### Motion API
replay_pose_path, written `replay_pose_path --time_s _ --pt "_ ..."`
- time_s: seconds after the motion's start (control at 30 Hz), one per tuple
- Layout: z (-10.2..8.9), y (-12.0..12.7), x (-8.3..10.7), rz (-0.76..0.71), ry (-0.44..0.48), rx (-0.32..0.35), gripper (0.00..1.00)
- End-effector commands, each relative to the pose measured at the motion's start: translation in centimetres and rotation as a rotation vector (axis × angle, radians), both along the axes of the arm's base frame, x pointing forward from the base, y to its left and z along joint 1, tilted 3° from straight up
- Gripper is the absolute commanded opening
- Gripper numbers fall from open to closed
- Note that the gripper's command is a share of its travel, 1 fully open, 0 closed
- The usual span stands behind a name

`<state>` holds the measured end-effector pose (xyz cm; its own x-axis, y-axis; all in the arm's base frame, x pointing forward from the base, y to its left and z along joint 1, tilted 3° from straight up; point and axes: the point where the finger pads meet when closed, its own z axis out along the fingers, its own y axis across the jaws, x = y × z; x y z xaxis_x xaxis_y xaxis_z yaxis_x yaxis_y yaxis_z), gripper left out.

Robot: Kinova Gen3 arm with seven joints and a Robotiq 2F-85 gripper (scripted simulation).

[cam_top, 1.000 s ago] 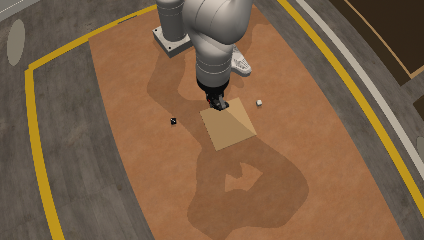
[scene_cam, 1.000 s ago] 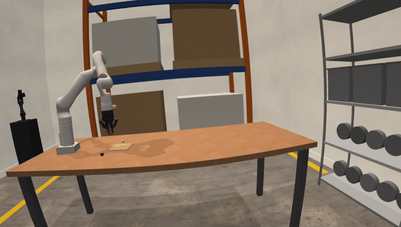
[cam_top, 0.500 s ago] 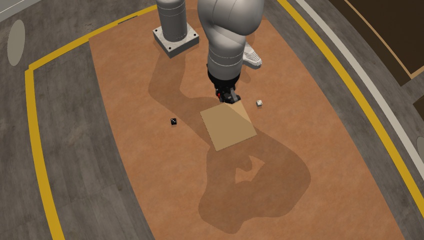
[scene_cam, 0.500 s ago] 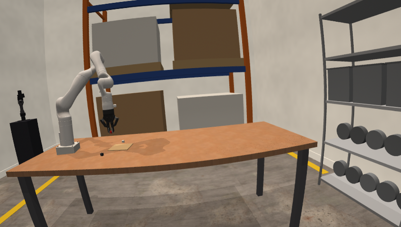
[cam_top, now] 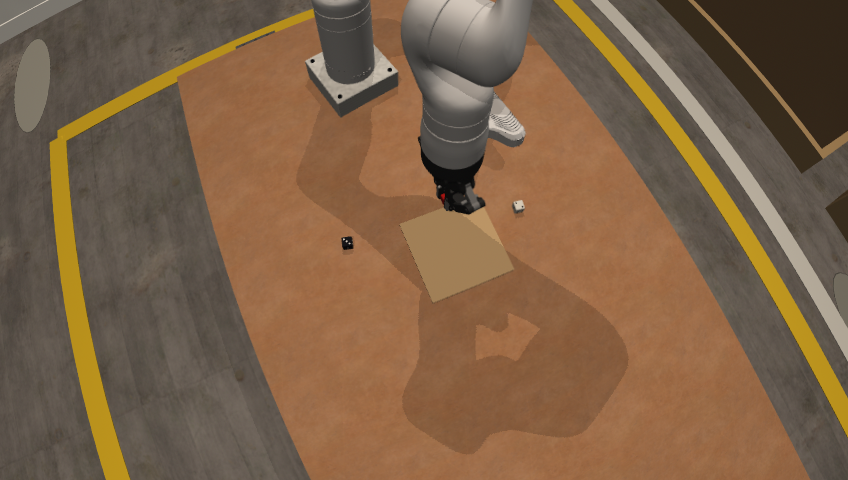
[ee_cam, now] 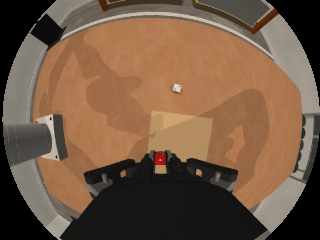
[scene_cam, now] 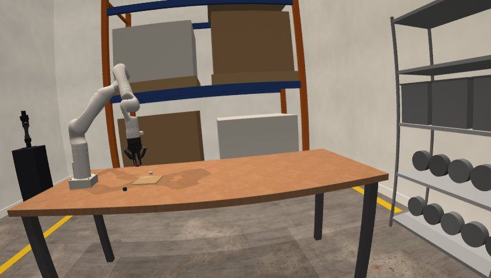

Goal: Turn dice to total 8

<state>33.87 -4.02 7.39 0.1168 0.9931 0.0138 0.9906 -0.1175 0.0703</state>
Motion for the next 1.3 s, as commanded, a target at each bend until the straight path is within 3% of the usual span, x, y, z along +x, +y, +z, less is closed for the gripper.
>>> replay_pose_path --time_s 0.0,0.6,1.27 --pt "-1.3 -0.5 -0.3 -0.012 0.012 -0.006 0.11" --pt "-7.0 -0.4 0.1 -0.012 0.012 -0.006 0.11" --pt "-7.4 -0.4 0.2 -0.012 0.012 -0.006 0.11"
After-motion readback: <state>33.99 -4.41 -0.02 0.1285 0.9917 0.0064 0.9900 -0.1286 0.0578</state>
